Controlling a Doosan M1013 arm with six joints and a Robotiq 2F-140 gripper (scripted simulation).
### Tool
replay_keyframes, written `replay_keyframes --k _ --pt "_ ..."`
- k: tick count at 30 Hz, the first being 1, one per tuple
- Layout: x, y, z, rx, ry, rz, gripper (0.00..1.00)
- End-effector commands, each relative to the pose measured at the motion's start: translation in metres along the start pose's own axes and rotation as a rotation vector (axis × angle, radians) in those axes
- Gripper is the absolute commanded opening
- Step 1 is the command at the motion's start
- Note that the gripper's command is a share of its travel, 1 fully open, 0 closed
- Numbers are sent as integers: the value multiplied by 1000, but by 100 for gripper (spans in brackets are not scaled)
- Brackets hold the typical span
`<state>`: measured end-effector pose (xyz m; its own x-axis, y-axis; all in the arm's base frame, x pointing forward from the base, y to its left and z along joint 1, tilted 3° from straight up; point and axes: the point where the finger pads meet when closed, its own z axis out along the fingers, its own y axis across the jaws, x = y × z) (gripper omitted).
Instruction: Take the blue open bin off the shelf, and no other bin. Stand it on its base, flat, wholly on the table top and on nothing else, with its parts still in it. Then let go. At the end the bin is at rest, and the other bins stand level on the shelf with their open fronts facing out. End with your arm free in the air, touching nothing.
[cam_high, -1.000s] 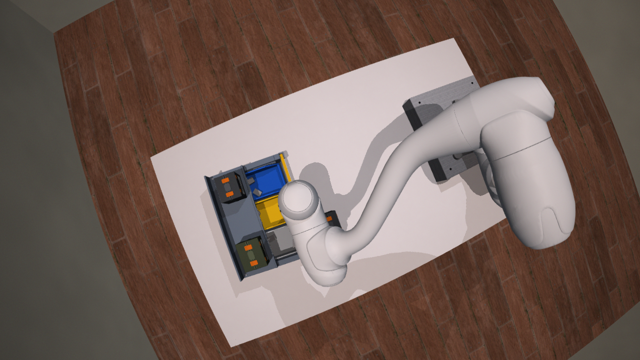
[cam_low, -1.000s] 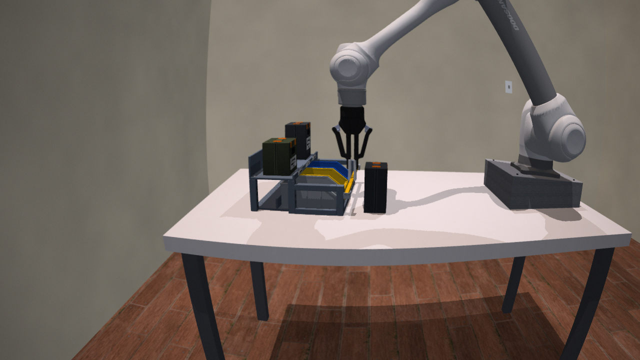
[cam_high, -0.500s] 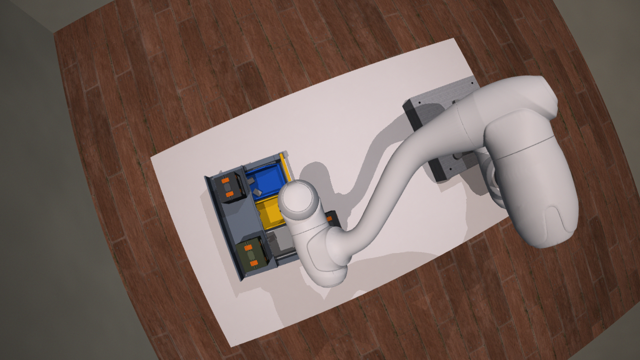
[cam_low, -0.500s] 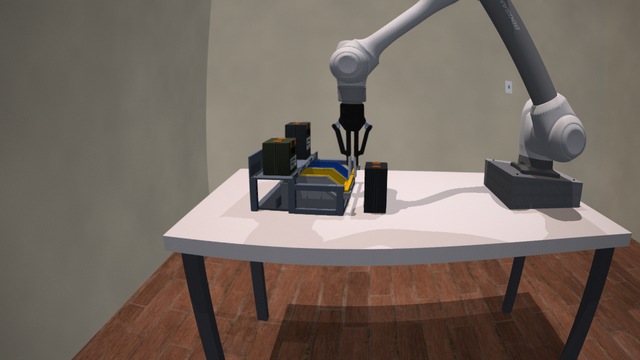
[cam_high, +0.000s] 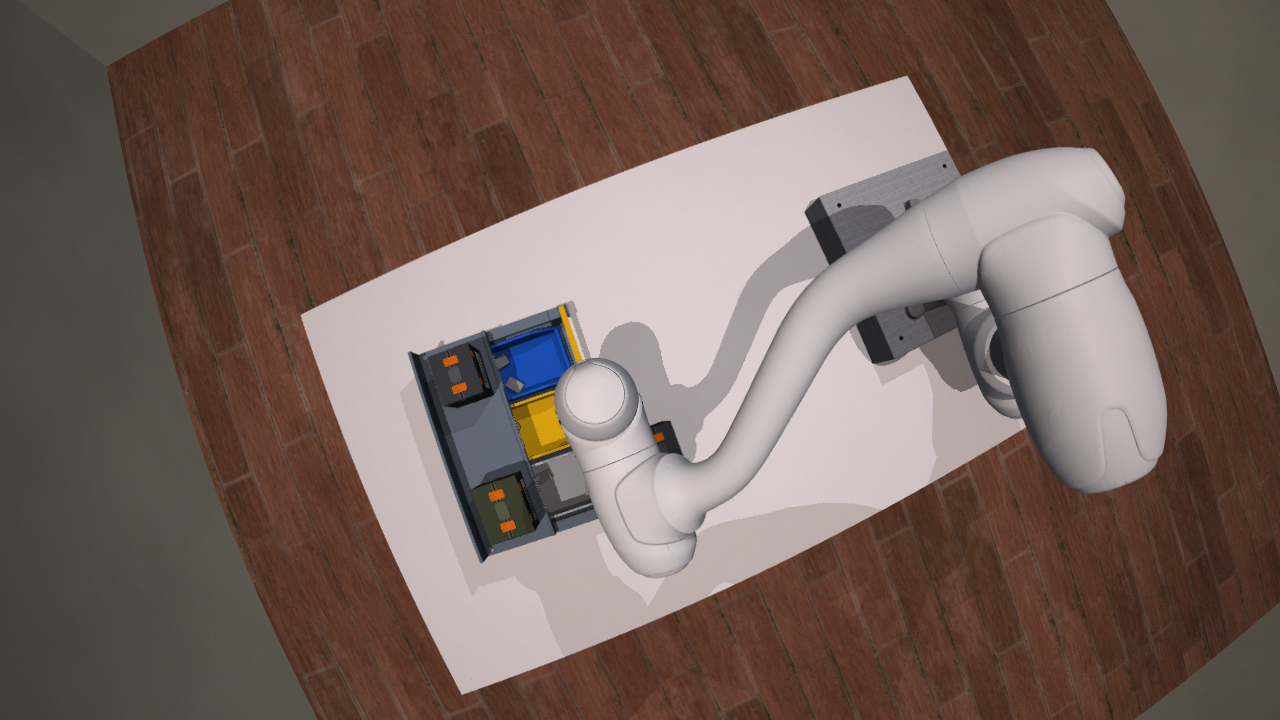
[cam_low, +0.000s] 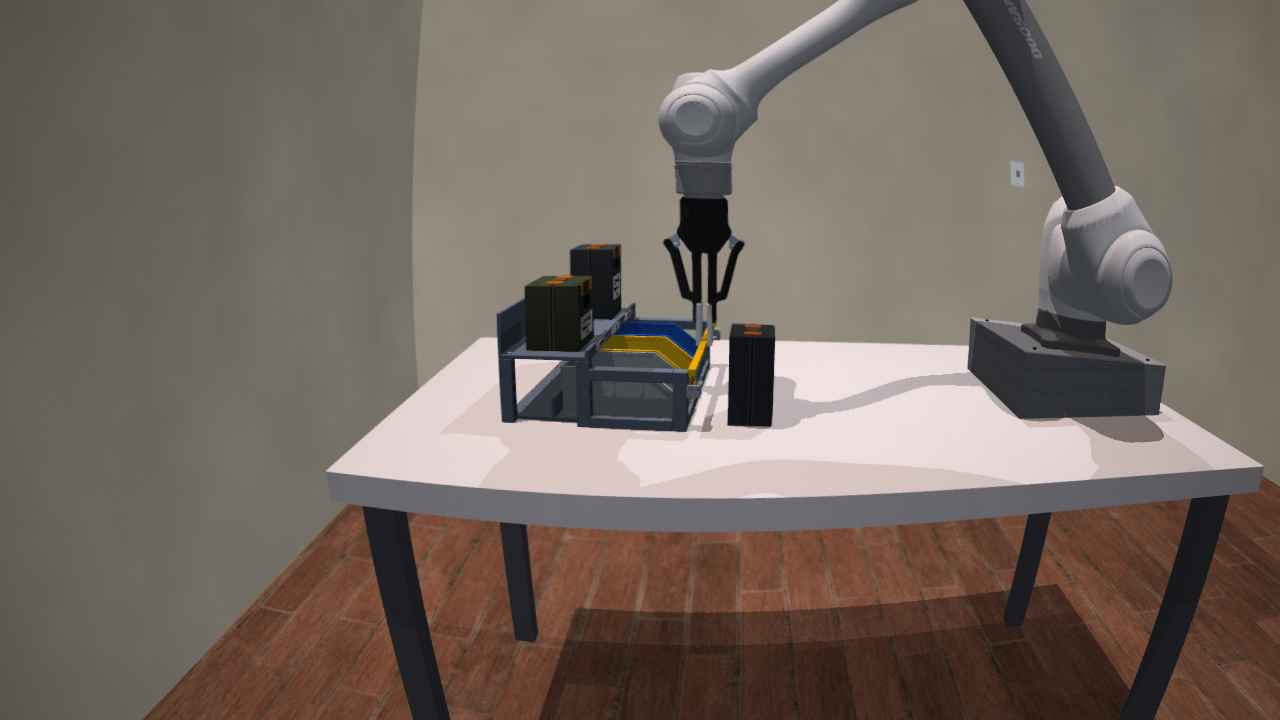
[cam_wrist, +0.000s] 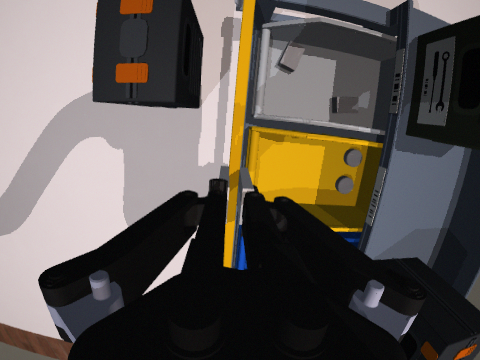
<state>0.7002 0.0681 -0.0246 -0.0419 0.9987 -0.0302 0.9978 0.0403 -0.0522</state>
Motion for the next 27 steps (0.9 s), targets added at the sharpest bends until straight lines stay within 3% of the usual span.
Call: replay_keyframes --k 1,10,15,27 --pt "0 0 -1 0 0 0 0" --pt "0 0 -1 0 0 0 0" --pt "0 0 -55 0 0 0 0" --pt "0 0 -55 0 0 0 0"
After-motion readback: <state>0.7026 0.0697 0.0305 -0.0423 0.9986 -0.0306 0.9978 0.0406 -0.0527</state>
